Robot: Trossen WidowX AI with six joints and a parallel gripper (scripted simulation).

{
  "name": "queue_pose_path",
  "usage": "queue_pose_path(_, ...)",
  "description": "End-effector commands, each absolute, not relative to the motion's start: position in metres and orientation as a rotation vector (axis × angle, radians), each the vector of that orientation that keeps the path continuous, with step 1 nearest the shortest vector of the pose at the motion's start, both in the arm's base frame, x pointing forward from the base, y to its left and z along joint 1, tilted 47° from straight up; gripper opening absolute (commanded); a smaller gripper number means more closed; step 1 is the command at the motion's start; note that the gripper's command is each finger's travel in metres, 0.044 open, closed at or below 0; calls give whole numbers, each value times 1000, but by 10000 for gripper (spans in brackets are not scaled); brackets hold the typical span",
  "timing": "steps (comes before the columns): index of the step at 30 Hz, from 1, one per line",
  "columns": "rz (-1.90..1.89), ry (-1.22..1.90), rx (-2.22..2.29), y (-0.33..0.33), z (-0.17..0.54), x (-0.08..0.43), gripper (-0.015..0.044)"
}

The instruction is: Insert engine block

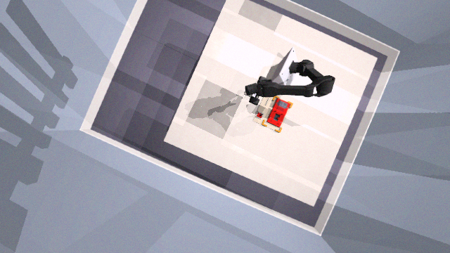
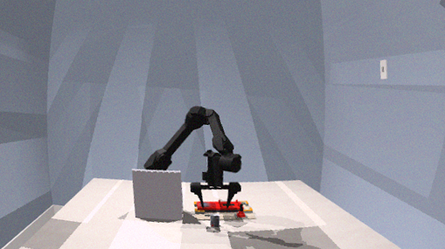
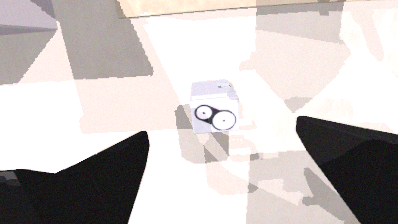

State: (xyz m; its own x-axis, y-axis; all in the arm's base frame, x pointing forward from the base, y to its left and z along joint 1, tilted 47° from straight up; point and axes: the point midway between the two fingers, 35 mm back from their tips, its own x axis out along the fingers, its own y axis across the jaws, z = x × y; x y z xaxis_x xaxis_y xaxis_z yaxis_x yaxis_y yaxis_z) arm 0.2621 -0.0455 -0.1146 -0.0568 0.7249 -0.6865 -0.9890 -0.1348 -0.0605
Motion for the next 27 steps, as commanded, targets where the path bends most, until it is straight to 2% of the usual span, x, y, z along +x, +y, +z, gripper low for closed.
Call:
queue_pose_path(1, 1597, 514, -680, -37, -122, 261, 440)
queue_pose_path(27, 1597, 514, -679, -10, -148, 259, 440)
